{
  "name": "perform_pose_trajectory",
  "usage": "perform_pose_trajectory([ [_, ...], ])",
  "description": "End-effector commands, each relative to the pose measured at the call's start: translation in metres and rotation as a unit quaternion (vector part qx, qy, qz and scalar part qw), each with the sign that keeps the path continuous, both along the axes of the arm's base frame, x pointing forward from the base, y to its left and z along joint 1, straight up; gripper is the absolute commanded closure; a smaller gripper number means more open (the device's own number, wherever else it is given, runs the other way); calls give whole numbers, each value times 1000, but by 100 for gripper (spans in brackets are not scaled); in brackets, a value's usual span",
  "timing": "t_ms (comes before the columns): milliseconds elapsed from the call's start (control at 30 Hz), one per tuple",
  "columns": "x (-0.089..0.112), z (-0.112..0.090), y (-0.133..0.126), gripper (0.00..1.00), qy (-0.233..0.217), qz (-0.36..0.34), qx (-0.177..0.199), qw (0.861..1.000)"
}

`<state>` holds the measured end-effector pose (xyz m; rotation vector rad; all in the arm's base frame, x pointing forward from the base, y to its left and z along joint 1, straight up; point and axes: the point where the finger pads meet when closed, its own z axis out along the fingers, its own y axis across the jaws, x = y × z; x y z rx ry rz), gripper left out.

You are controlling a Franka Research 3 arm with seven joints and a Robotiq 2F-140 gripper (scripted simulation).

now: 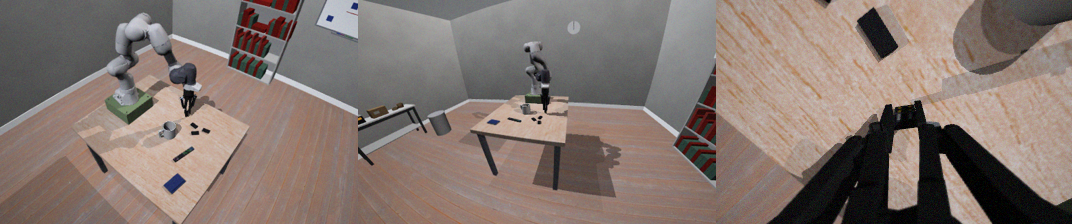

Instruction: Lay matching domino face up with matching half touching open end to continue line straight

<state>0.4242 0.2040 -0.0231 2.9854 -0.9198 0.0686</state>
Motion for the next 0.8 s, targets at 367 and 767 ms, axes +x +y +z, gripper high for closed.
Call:
perform_pose_trajectory([
  [367,-2,1,2,77,-27,-12,-15,999],
  [767,-5,1,5,77,-49,-12,-31,998],
])
